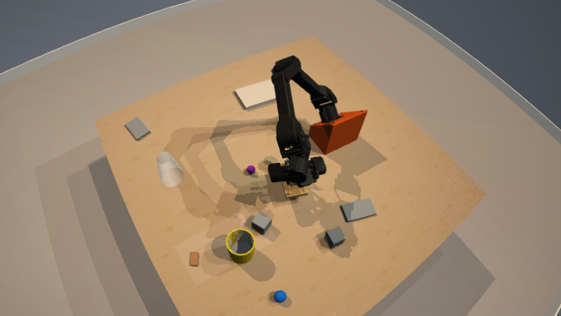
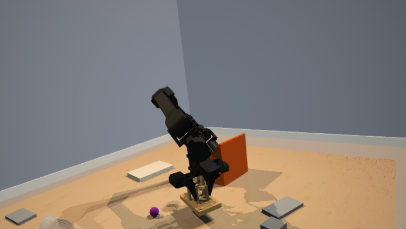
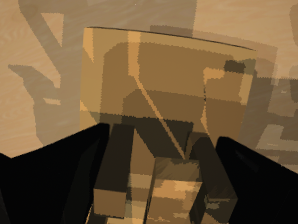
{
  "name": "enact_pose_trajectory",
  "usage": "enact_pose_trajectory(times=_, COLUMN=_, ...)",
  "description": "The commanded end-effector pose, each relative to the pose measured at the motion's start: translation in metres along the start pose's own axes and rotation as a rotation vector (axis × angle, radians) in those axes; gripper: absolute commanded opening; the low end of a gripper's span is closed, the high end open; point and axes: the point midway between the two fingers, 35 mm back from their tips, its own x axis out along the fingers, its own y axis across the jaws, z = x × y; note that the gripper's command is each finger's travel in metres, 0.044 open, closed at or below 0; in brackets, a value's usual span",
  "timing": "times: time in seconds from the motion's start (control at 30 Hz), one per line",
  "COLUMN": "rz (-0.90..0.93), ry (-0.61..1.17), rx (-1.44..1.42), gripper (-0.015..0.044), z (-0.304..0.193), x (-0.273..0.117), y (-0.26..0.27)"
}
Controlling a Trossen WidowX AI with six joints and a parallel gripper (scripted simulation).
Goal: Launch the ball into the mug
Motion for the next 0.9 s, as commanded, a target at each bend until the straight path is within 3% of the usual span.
enact_pose_trajectory(times=0.0, rz=-0.006, ry=0.001, rx=-0.002, gripper=0.0000, z=0.001, x=0.006, y=0.000)
enact_pose_trajectory(times=0.87, rz=0.003, ry=0.003, rx=0.010, gripper=0.0000, z=-0.001, x=0.038, y=-0.002)
